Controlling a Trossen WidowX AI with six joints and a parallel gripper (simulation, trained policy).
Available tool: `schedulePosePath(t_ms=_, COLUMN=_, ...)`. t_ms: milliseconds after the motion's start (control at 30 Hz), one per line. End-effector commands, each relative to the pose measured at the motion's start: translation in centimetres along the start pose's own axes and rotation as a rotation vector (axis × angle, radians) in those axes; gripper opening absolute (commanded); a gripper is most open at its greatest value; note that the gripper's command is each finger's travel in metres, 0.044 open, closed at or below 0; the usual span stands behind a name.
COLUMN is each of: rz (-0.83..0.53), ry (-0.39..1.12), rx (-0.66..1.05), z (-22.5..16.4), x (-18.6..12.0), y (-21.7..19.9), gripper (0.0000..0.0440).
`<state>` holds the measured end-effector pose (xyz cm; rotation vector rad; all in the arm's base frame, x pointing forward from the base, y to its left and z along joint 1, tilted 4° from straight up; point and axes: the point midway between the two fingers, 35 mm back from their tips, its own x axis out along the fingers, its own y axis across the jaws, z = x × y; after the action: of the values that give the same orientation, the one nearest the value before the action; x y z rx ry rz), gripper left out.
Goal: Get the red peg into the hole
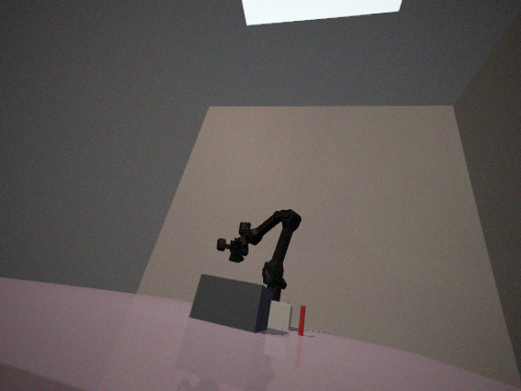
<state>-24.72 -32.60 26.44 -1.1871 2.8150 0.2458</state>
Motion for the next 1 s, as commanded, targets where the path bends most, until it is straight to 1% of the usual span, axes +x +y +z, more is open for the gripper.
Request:
schedulePosePath(t_ms=0, rz=-0.015, ry=0.014, rx=0.003, z=-0.5, x=-0.1, y=-0.5, gripper=0.0421)
schedulePosePath(t_ms=33, rz=-0.033, ry=0.024, rx=0.003, z=-0.9, x=-0.2, y=-1.2, gripper=0.0436)
schedulePosePath(t_ms=67, rz=-0.054, ry=0.029, rx=-0.001, z=-1.3, x=-0.4, y=-2.0, gripper=0.044)
schedulePosePath(t_ms=233, rz=-0.179, ry=0.019, rx=-0.101, z=-1.9, x=-2.0, y=-7.0, gripper=0.044)
schedulePosePath(t_ms=433, rz=-0.325, ry=0.007, rx=-0.253, z=-1.9, x=-4.8, y=-12.3, gripper=0.044)
schedulePosePath(t_ms=700, rz=-0.517, ry=0.018, rx=-0.458, z=-1.6, x=-9.5, y=-18.4, gripper=0.044)
schedulePosePath(t_ms=967, rz=-0.704, ry=0.062, rx=-0.662, z=-1.1, x=-15.3, y=-23.2, gripper=0.044)
